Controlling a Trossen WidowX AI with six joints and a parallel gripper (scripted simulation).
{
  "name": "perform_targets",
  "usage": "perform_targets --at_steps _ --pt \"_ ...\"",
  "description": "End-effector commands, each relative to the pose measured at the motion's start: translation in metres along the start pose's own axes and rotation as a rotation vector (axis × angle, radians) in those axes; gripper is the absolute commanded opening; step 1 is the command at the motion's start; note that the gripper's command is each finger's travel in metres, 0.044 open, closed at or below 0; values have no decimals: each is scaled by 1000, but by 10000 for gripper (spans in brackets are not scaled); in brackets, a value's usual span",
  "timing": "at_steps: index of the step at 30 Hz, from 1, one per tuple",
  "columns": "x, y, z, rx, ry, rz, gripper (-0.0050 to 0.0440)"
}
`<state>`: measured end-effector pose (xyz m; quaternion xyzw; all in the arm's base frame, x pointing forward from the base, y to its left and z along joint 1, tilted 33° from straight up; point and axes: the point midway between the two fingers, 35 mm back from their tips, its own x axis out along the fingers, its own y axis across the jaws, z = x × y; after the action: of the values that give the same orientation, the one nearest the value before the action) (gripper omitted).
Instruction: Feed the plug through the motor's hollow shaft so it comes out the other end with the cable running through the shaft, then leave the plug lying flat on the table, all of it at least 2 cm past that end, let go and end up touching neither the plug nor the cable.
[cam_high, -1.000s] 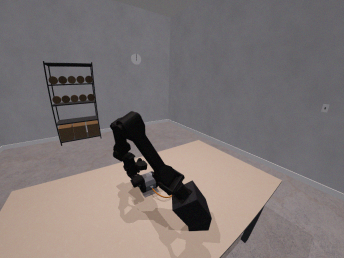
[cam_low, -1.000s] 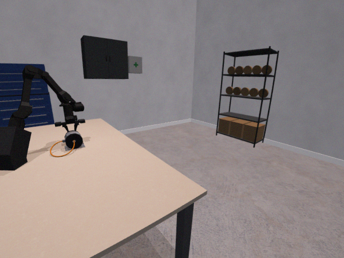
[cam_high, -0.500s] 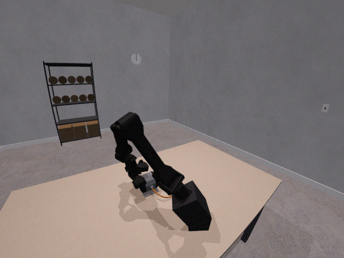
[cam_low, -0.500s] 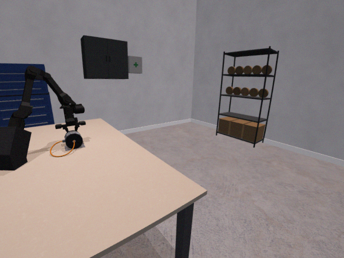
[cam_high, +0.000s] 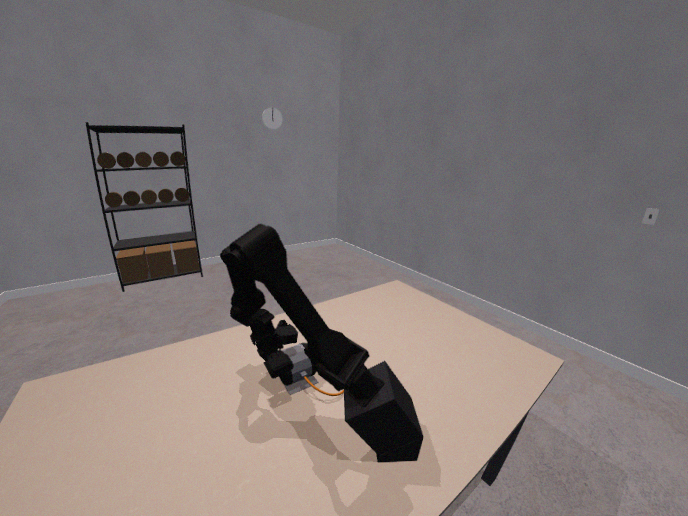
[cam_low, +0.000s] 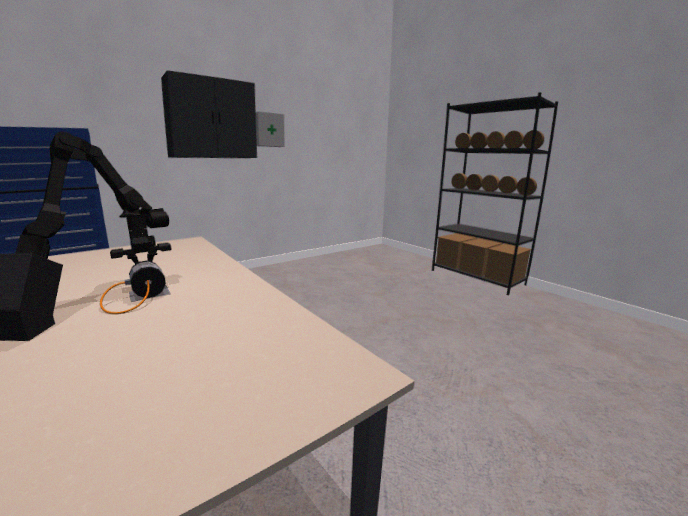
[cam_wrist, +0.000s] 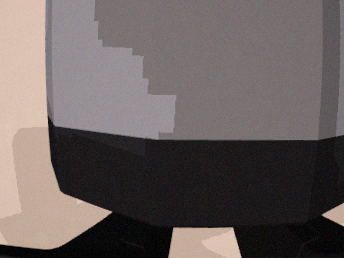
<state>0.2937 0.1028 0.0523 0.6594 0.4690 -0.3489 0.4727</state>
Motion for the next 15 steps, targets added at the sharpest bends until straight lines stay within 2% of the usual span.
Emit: perform_targets --at_steps 1,6,8,9,15 --pt "0 0 0 0 1 2 73" --pt "0 0 0 0 1 2 53" --pt "-1 1 -2 -1 0 1 5" --pt "-1 1 -5 -1 0 1 0" --pt "-4 1 -25 -2 0 -2 0"
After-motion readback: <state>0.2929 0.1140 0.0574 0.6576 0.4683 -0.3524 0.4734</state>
